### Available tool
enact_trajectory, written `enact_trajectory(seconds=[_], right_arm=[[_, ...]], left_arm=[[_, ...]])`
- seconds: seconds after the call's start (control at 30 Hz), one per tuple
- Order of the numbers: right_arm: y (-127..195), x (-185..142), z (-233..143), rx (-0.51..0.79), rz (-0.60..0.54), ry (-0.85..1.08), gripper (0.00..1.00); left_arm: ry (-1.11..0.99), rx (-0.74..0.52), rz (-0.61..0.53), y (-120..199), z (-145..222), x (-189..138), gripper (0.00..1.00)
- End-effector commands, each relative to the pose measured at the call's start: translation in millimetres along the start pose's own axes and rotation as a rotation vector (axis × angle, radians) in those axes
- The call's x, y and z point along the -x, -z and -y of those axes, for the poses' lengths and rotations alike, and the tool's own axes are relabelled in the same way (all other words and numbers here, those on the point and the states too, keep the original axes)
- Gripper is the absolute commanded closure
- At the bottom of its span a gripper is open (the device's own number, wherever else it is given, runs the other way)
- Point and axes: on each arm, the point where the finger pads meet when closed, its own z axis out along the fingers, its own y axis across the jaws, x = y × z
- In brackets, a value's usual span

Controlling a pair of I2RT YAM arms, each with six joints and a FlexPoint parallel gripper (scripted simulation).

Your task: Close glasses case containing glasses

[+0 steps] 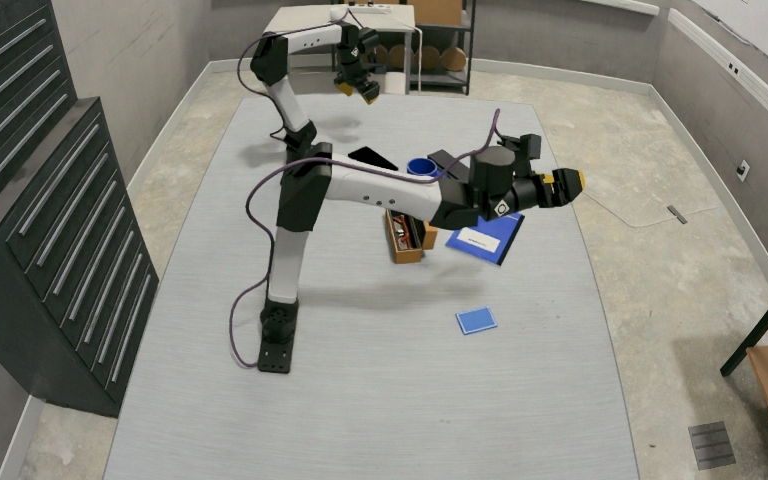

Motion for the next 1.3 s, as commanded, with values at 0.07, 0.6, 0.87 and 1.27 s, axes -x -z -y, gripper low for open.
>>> enact_trajectory(seconds=[0.07, 0.6, 0.87, 1.27], right_arm=[[2, 7, 5, -0.013, 0.014, 0.005, 0.0], [2, 3, 4, -0.008, -0.007, 0.0, 0.0], [37, -13, -47, 0.12, -0.236, -0.087, 0.0], [143, 23, -168, 0.401, -0.619, -0.241, 0.0]], left_arm=[[-0.002, -0.002, 0.012, 2, 0, 2, 0.0], [-0.009, -0.011, 0.021, 2, 2, 4, 0.0], [-0.143, -0.114, 0.098, 0, 32, -10, 0.0], [-0.456, -0.307, 0.286, -6, 104, -67, 0.0]])
